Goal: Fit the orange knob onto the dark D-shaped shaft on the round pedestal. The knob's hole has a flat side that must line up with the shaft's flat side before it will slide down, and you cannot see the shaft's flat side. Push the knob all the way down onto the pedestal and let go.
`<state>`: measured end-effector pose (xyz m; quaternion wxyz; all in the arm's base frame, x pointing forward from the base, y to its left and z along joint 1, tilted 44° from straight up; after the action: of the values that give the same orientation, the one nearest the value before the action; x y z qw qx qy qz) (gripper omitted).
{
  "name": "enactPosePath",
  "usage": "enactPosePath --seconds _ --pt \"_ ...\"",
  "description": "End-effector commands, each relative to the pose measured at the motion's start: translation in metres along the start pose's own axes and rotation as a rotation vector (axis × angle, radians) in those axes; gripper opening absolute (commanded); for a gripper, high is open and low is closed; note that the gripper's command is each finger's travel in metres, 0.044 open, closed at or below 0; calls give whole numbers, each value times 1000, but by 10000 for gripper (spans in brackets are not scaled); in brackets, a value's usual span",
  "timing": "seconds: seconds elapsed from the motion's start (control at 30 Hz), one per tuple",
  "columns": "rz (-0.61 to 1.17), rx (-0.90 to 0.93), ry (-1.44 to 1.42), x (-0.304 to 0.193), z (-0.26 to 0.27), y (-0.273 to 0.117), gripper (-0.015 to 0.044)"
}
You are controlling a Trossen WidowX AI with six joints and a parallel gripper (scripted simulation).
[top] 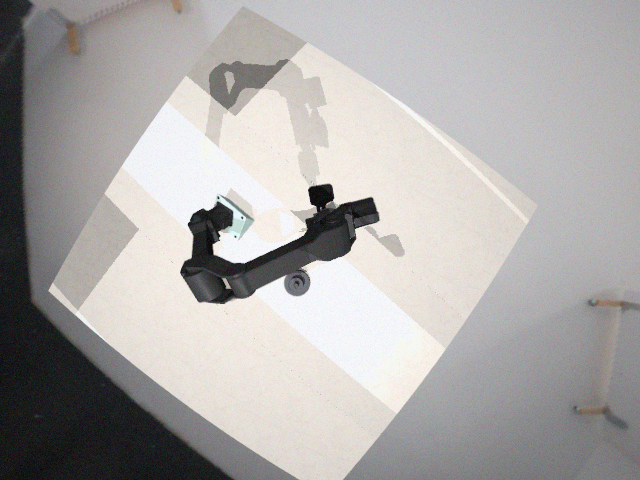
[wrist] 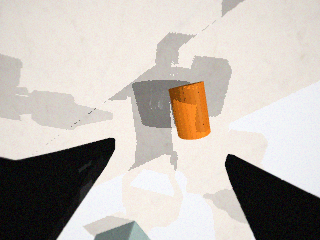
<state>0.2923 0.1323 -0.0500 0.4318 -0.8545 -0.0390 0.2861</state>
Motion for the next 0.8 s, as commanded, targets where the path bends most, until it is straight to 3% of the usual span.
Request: enactPosePath --seconds 0.0,0.33,0.77 --pt "-26 -85 -335 33 -3 6 440" --pt "-26 -85 -335 34 -3 6 440" --pt "-25 -86 -334 35 -6 36 440"
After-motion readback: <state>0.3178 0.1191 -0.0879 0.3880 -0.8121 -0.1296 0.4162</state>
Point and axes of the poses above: the point midway between the two fingers, 35 mm back from their tips, its own y axis out along the fingers, its own z axis across the jaws, x = y × z, the point moved 2 cm from there along -y, back along the fingers, and after that the axes turned 8 degrees about y, right-handed, at the moved point
